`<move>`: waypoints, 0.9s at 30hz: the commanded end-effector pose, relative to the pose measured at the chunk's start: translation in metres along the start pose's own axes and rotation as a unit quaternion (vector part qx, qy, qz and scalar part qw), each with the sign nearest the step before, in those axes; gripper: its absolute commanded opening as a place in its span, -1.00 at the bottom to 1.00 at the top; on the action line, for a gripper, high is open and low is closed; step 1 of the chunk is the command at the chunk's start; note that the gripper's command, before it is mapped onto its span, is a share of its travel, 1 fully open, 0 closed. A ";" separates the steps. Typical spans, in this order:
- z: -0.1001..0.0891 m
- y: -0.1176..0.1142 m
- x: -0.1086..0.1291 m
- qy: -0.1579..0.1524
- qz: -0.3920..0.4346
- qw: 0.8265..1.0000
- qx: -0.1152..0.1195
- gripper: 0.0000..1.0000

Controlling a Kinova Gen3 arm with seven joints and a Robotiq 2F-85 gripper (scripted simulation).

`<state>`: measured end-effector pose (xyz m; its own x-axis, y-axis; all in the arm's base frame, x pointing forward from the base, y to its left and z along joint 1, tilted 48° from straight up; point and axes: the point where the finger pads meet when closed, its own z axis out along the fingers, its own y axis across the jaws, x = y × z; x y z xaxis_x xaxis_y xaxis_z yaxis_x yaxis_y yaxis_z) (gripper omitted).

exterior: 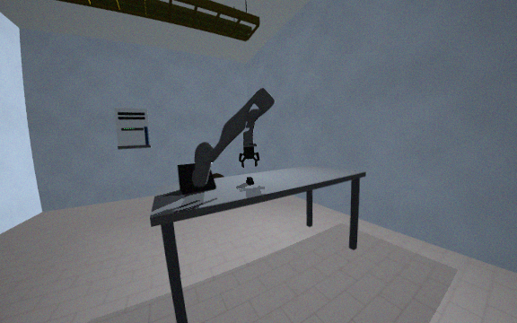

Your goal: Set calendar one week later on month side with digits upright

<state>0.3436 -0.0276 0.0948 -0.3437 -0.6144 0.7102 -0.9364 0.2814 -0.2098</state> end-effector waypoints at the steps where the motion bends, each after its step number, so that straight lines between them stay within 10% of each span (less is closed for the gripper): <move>1: -0.001 0.000 0.000 -0.001 0.000 1.000 0.001 1.00; 27: -0.057 0.000 0.000 -0.001 0.000 1.000 0.001 1.00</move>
<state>0.3438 0.0061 0.1277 -0.3394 -0.6079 0.7178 -0.9369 0.2863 -0.2006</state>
